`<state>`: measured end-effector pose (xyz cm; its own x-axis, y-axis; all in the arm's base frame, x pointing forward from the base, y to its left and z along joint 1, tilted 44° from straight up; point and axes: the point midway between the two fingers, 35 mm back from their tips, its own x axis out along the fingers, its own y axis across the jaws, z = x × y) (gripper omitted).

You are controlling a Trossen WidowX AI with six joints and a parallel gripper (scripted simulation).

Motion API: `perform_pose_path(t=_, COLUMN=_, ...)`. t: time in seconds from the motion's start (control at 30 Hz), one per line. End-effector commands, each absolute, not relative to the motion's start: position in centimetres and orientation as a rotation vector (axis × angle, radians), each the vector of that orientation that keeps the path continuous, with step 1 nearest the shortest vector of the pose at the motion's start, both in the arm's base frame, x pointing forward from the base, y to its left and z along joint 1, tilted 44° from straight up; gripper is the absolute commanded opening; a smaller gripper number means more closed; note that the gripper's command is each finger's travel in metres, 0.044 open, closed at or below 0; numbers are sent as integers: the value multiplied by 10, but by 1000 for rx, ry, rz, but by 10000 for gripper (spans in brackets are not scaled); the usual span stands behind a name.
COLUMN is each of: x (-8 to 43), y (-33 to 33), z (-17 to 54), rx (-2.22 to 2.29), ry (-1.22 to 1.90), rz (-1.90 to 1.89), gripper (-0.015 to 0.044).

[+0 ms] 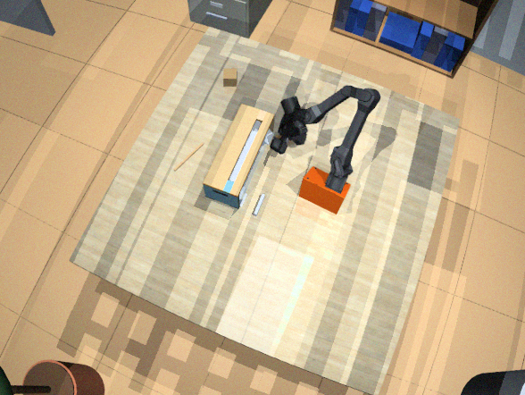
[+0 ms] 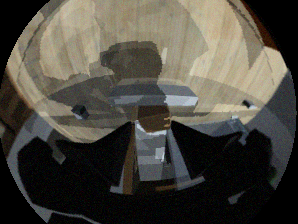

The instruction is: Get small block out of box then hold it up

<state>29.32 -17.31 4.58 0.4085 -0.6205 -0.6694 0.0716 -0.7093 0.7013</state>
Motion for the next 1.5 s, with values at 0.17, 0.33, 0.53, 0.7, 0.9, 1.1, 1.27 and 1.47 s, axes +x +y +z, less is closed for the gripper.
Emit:
perform_pose_path(t=0.17, x=290, y=-178, z=36, rx=1997, ry=-455, rz=-1354, gripper=206)
perform_pose_path(t=0.33, x=290, y=-178, z=36, rx=1997, ry=-455, rz=-1354, gripper=134)
perform_pose_path(t=0.53, x=292, y=-168, z=46, rx=2000, ry=-455, rz=-1354, gripper=15)
perform_pose_path(t=0.7, x=293, y=-148, z=68, rx=2003, ry=-456, rz=-1351, gripper=0)
perform_pose_path(t=0.9, x=292, y=-134, z=83, rx=2005, ry=-457, rz=-1346, gripper=0)
perform_pose_path(t=1.1, x=291, y=-131, z=83, rx=1888, ry=-356, rz=-1346, gripper=0)
perform_pose_path(t=1.27, x=289, y=-126, z=83, rx=1719, ry=-217, rz=-1337, gripper=0)
perform_pose_path(t=1.47, x=287, y=-121, z=83, rx=1514, ry=-58, rz=-1316, gripper=0)
